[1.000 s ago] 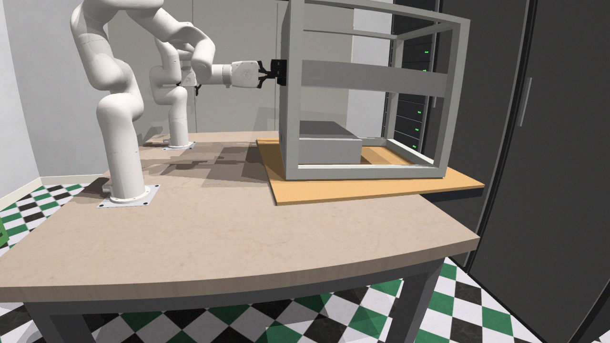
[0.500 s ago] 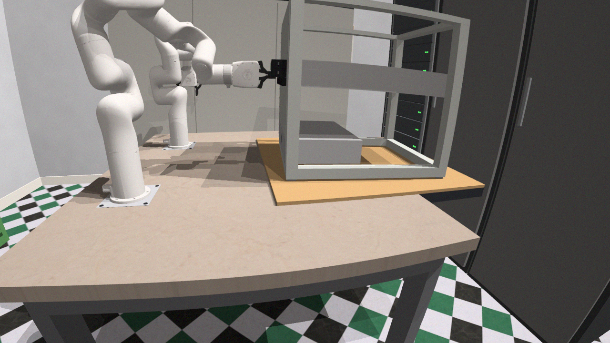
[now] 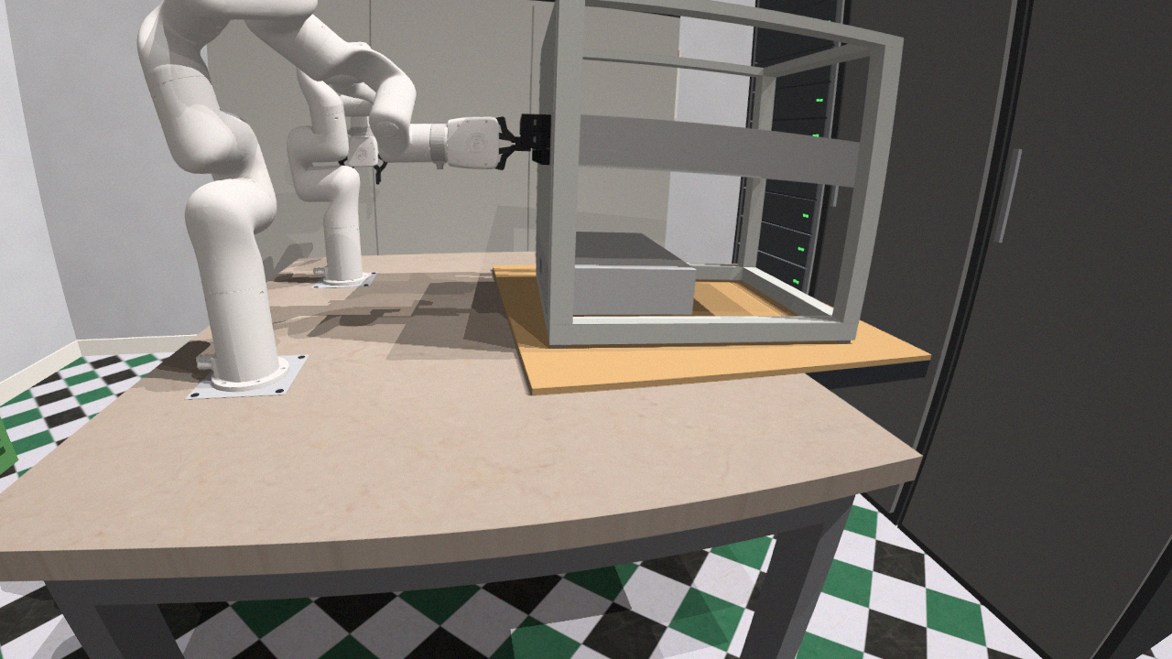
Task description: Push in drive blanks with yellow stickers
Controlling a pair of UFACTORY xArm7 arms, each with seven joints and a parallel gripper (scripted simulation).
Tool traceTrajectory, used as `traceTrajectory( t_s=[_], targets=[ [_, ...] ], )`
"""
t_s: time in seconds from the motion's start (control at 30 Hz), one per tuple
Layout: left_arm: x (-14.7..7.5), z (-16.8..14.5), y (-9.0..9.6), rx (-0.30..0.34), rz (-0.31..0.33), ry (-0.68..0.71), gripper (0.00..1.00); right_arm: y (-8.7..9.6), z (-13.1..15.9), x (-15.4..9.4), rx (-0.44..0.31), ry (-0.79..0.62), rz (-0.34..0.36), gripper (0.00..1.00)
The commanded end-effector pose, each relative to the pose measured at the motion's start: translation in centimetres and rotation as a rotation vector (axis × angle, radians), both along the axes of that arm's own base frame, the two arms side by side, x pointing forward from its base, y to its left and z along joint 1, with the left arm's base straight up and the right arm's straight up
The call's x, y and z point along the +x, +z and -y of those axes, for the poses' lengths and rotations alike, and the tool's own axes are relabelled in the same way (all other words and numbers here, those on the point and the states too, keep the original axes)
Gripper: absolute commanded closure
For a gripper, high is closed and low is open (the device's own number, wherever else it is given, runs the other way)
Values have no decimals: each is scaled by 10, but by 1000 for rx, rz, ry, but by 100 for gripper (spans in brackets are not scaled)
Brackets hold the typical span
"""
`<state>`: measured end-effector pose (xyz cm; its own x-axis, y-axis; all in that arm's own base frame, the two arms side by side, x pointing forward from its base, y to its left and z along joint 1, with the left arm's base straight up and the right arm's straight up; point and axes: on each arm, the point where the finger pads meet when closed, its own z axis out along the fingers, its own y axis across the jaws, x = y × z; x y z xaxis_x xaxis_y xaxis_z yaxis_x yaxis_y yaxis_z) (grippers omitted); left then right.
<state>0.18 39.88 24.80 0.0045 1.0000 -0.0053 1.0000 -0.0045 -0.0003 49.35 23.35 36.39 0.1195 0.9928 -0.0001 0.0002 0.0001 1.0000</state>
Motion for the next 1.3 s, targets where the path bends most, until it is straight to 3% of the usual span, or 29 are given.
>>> traceTrajectory(
  t_s=[0.0, 1.07, 1.27],
  targets=[
    [0, -1, 2, 5, 0, 0, 0, 2, 0, 3, 2, 0, 4, 100],
    [0, -1, 2, 5, 0, 0, 0, 2, 0, 5, 2, 0, 4, 100],
    [0, -1, 2, 5, 0, 0, 0, 2, -1, -8, 2, 0, 3, 100]
  ],
)
